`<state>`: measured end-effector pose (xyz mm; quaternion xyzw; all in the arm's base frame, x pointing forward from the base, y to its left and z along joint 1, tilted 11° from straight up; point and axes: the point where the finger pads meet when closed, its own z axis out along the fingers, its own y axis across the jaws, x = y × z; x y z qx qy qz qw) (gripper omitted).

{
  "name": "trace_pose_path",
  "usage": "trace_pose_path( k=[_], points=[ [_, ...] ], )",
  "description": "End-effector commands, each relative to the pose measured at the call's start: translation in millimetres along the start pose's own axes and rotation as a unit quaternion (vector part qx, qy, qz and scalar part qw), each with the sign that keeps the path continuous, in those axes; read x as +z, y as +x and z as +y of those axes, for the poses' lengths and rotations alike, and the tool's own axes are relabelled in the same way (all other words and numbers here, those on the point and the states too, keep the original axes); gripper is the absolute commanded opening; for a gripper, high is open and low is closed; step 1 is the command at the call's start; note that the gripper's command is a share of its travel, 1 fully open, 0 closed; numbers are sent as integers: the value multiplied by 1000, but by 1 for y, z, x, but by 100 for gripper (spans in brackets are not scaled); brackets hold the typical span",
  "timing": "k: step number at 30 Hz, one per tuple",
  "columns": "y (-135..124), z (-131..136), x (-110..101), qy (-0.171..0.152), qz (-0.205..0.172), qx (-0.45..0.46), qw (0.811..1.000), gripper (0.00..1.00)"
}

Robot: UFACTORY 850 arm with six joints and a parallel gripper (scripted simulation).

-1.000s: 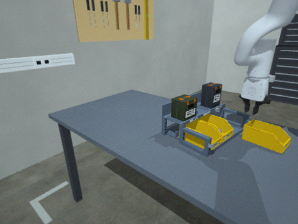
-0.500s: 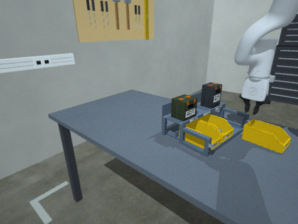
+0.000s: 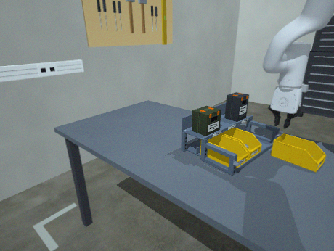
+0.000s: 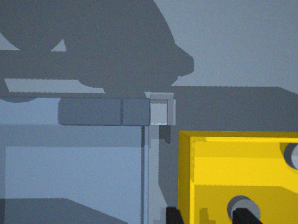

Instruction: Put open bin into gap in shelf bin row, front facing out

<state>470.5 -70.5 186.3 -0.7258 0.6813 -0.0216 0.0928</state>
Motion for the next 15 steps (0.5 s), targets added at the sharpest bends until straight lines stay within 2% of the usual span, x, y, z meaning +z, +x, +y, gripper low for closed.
trace_pose_path(
  k=[1,15],
  points=[
    [0,-1,-1,1,0,0,1000,34],
    [-1,0,-1,1,0,0,1000,34]
  ],
)
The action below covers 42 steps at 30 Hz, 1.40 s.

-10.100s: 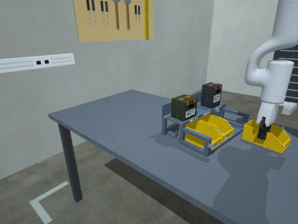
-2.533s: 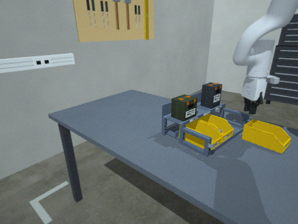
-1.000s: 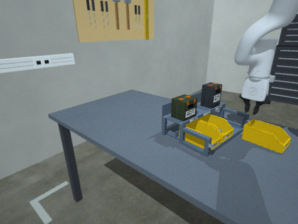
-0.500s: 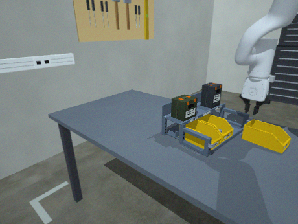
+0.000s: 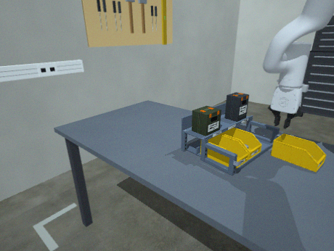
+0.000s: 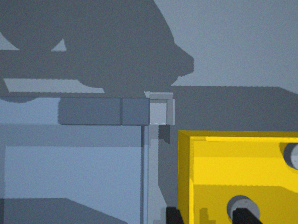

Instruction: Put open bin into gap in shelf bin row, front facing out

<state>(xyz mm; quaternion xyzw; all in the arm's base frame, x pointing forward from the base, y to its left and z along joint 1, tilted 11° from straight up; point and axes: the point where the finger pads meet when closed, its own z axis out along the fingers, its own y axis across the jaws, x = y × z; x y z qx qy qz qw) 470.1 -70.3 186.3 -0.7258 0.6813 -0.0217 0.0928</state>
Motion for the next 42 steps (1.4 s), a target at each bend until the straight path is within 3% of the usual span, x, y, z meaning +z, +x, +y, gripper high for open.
trace_pose_path(
  k=[1,42],
  points=[
    [0,0,-1,1,0,0,1000,34],
    [0,0,19,1,0,0,1000,34]
  ],
)
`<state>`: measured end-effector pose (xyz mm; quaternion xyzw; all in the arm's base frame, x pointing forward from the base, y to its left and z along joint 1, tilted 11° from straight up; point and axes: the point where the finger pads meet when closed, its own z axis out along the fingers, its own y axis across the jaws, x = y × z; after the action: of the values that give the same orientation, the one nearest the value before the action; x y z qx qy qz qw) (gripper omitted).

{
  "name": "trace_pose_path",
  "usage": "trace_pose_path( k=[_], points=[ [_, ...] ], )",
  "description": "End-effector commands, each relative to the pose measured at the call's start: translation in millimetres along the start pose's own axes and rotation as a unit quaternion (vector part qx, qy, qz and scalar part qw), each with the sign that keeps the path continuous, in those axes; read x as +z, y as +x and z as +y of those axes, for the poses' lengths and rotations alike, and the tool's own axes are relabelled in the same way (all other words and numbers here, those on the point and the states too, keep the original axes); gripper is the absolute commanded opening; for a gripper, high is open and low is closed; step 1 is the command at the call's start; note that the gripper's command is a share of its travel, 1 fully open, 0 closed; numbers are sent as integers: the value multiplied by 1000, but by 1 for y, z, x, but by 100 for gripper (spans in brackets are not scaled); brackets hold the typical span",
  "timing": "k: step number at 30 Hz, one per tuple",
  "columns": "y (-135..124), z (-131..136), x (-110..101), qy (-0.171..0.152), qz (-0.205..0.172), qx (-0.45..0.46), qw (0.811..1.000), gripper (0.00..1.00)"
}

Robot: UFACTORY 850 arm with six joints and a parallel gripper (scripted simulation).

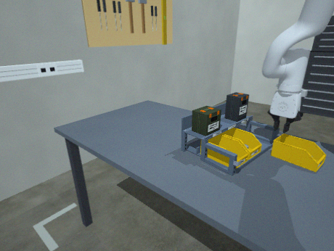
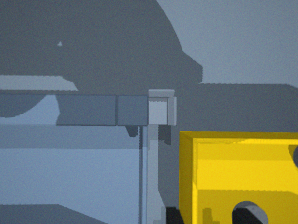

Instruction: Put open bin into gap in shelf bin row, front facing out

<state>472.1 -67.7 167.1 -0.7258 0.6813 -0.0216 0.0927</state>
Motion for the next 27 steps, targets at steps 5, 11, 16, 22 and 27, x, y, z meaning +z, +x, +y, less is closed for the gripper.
trace_pose_path(
  k=[5,11,16,22,27],
  points=[
    [0,-1,0,1,0,0,1000,34],
    [0,-1,10,1,0,0,1000,34],
    [0,-1,10,1,0,0,1000,34],
    [0,-1,10,1,0,0,1000,34],
    [0,-1,20,1,0,0,1000,34]
  ],
)
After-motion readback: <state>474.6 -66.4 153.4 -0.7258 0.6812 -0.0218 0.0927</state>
